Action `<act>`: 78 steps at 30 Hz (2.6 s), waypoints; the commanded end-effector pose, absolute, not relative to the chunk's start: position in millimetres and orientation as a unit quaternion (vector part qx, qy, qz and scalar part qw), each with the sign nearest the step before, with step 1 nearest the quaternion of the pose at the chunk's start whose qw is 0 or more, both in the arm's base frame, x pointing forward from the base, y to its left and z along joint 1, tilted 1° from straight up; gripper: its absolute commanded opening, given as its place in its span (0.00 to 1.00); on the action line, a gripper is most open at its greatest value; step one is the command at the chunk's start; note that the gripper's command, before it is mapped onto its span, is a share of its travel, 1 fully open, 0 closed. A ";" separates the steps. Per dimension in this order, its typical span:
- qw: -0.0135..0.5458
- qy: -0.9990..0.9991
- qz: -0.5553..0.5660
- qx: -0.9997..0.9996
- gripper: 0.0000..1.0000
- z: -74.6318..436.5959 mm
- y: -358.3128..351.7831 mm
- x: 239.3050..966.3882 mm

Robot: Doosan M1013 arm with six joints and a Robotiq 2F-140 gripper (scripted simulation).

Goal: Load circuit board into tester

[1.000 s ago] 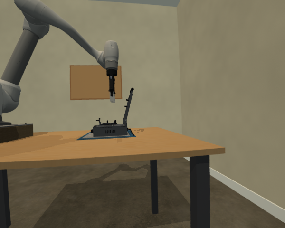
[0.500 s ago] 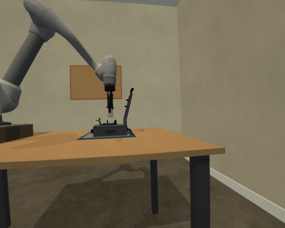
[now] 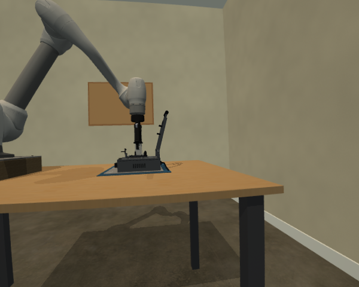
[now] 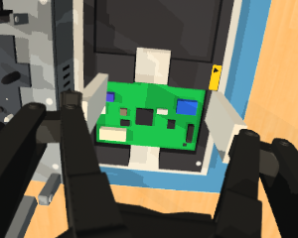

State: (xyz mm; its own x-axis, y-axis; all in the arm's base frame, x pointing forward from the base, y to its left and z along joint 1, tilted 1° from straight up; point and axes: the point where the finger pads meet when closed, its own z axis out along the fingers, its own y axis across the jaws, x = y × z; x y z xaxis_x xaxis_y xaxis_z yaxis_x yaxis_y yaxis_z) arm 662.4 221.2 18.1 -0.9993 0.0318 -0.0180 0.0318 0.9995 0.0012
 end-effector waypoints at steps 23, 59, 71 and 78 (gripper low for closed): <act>0.009 1.000 0.001 0.017 0.58 14.6 222.1 661.2; 0.009 1.000 0.001 0.017 0.58 14.7 221.7 663.4; 0.009 1.000 0.001 0.017 0.58 14.9 219.3 676.5; 0.009 1.000 0.001 0.017 0.58 15.0 217.6 686.0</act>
State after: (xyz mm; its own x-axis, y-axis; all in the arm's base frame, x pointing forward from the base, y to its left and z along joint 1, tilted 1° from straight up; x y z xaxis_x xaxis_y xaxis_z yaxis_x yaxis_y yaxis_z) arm 679.8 219.2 15.2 -0.9992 0.0351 -0.0194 0.0351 0.9994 0.0014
